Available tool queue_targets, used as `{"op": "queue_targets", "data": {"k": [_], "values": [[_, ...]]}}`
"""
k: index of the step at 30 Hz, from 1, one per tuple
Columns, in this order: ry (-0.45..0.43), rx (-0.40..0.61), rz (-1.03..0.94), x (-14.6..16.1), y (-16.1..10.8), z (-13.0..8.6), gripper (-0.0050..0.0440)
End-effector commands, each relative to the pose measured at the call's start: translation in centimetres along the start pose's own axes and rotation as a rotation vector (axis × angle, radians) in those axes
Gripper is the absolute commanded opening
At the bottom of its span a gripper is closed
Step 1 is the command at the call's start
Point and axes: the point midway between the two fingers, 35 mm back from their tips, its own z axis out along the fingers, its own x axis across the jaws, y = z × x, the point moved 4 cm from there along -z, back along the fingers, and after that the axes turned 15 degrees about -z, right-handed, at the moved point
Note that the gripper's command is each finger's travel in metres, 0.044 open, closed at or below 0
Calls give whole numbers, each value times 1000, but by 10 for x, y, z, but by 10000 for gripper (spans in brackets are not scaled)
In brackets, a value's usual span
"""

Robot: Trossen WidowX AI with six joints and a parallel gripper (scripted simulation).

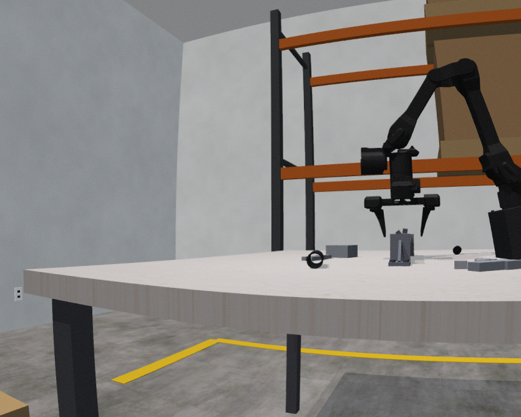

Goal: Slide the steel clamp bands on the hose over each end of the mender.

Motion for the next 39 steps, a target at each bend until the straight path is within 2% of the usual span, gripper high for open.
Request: {"op": "queue_targets", "data": {"k": [1,2,4,8,15,17,26,29,30,39], "values": [[0,0,0,0,0,0,440],[-11,5,6,-1,-1,-1,416],[-95,46,52,-10,-6,-14,368],[-88,27,334,-7,-13,-23,272],[-59,3,772,0,-23,-37,239],[-59,3,772,0,-23,-37,239],[-15,-7,1366,10,-34,-55,179],[-3,-7,1535,13,-37,-60,107],[0,-6,1560,14,-37,-61,90],[0,-6,1566,14,-37,-61,90]]}}
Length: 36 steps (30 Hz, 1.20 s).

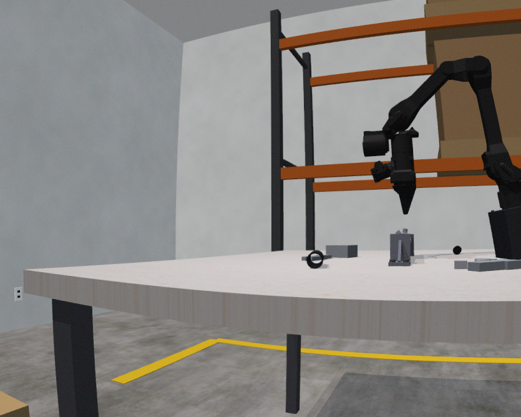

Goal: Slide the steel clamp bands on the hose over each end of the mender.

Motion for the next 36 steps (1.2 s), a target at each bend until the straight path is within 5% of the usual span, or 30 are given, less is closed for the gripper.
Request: {"op": "queue_targets", "data": {"k": [1,36], "values": [[2,-11,17,0,1,-3,90],[2,-11,17,0,2,44,90]]}}
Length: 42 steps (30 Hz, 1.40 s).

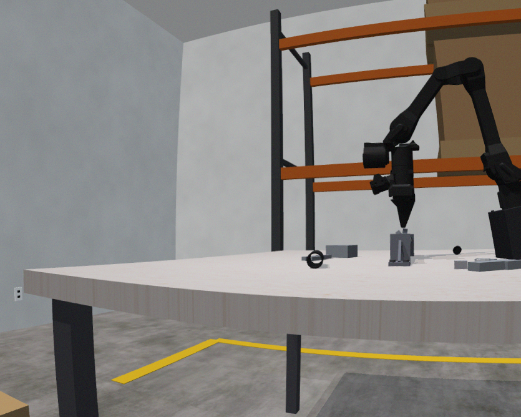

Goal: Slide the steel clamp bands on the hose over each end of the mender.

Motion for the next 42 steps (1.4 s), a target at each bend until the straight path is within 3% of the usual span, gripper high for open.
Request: {"op": "queue_targets", "data": {"k": [1,10,23,42], "values": [[8,18,6,1,-4,11,90],[8,18,6,1,-4,12,90],[3,9,0,1,-2,9,0],[3,10,0,15,1,9,0]]}}
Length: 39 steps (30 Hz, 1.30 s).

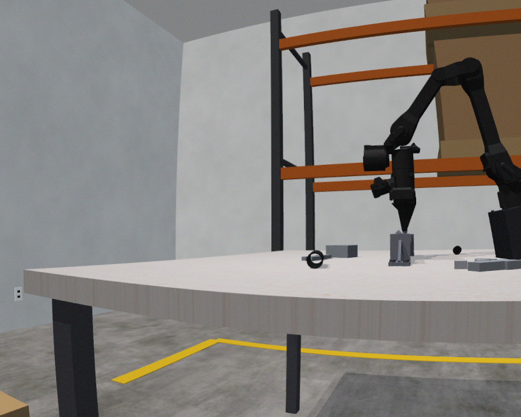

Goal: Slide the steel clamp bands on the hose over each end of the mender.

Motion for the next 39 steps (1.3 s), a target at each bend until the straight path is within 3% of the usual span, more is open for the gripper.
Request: {"op": "queue_targets", "data": {"k": [1,39], "values": [[-1,0,2,4,1,0,0],[-1,0,2,34,10,0,0]]}}
